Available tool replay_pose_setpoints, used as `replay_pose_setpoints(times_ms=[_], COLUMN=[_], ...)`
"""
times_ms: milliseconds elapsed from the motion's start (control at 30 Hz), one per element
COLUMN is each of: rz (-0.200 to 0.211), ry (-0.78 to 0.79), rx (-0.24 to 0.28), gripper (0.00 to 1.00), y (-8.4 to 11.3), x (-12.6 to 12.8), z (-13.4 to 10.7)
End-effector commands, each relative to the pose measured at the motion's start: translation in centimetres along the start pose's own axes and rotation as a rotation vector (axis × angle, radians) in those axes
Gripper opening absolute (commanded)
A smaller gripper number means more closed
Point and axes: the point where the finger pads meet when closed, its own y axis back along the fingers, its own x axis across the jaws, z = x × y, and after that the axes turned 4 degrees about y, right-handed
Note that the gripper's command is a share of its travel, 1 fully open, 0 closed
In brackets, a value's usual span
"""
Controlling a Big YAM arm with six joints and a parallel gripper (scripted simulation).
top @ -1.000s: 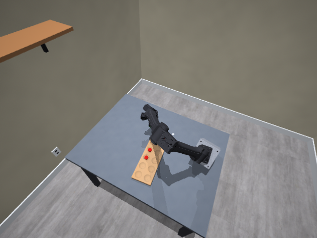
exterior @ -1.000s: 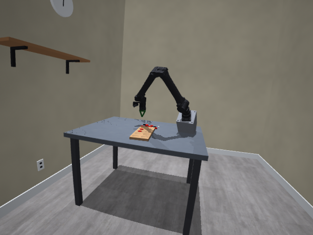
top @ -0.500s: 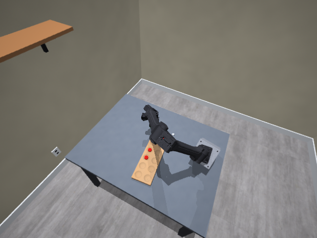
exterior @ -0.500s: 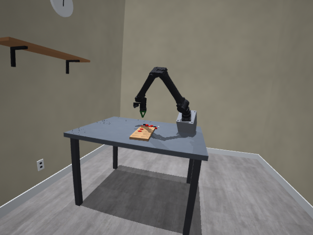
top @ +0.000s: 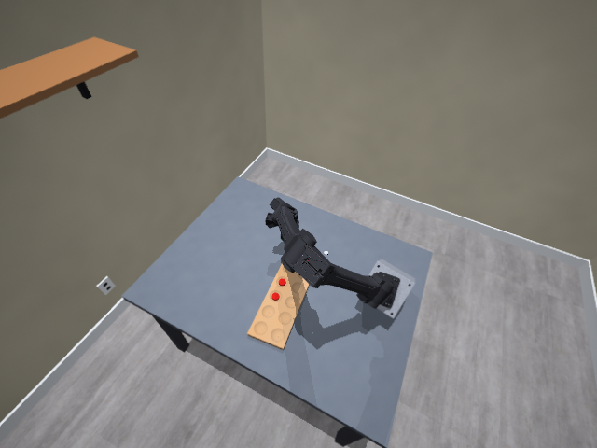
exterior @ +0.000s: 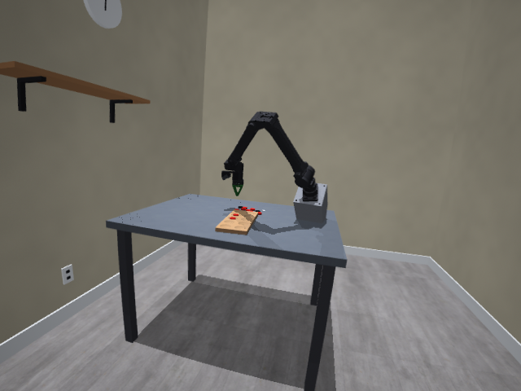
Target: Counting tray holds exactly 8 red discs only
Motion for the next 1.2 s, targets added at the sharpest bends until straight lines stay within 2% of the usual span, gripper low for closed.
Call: replay_pose_setpoints(times_ms=[0, 1033, 1067, 1167], rz=[0.006, 0.01, 0.003, 0.01], ry=[0.0, 0.001, 0.012, 0.003], rx=[0.003, 0.003, -0.007, 0.001], gripper=[0.46, 0.46, 0.46, 0.46], y=[-1.1, -4.6, -4.5, -5.2], x=[0.0, 0.1, -0.2, 0.1], z=[0.0, 0.0, 0.8, 0.1])
